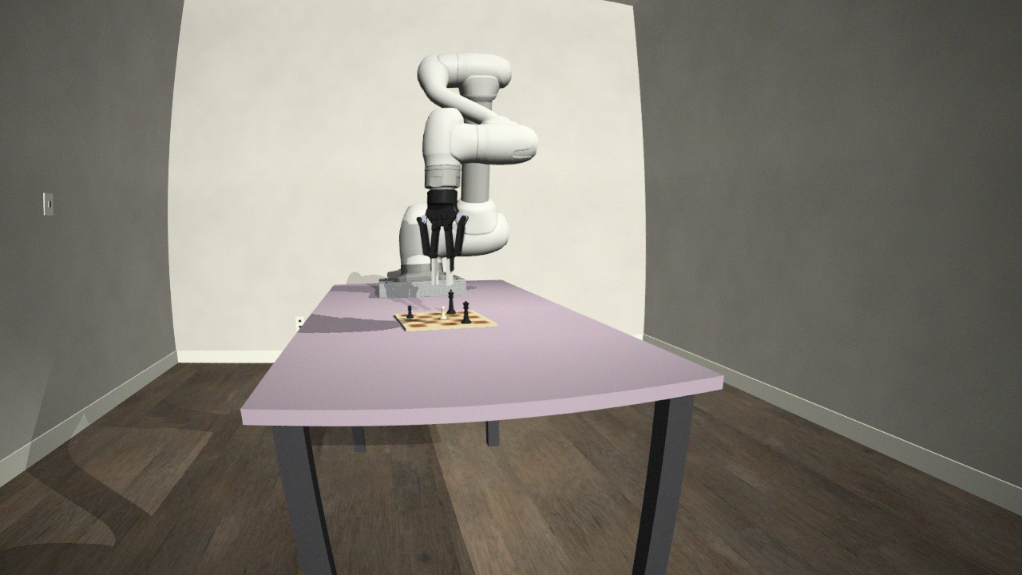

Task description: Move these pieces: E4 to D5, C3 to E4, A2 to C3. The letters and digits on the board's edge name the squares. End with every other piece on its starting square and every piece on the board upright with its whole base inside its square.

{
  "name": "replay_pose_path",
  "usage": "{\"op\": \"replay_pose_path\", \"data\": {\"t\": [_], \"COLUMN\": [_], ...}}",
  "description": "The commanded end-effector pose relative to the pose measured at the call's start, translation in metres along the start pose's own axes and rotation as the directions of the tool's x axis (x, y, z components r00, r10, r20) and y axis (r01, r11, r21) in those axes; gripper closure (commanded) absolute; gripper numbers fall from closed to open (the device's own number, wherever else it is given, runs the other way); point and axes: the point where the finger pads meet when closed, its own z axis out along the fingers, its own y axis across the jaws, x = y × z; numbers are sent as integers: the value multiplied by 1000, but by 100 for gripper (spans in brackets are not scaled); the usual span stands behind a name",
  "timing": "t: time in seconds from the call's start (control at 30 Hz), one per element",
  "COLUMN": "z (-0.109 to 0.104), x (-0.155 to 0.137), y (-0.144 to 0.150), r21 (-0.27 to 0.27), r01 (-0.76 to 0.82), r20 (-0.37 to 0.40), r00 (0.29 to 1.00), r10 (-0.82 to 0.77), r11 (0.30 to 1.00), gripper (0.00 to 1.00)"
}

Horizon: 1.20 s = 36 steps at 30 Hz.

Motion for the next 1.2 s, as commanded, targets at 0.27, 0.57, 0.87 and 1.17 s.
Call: {"op": "replay_pose_path", "data": {"t": [0.27, 0.57, 0.87, 1.17], "z": [11, 26, 35, 43], "x": [0, 0, 0, 0], "y": [0, 0, 0, 0], "r21": [0, 0, 0, 0], "r01": [0, 0, 0, 0], "r20": [0, 0, 0, 0], "r00": [1000, 1000, 1000, 1000], "r10": [0, 0, 0, 0], "r11": [1000, 1000, 1000, 1000], "gripper": [80, 80, 80, 80]}}
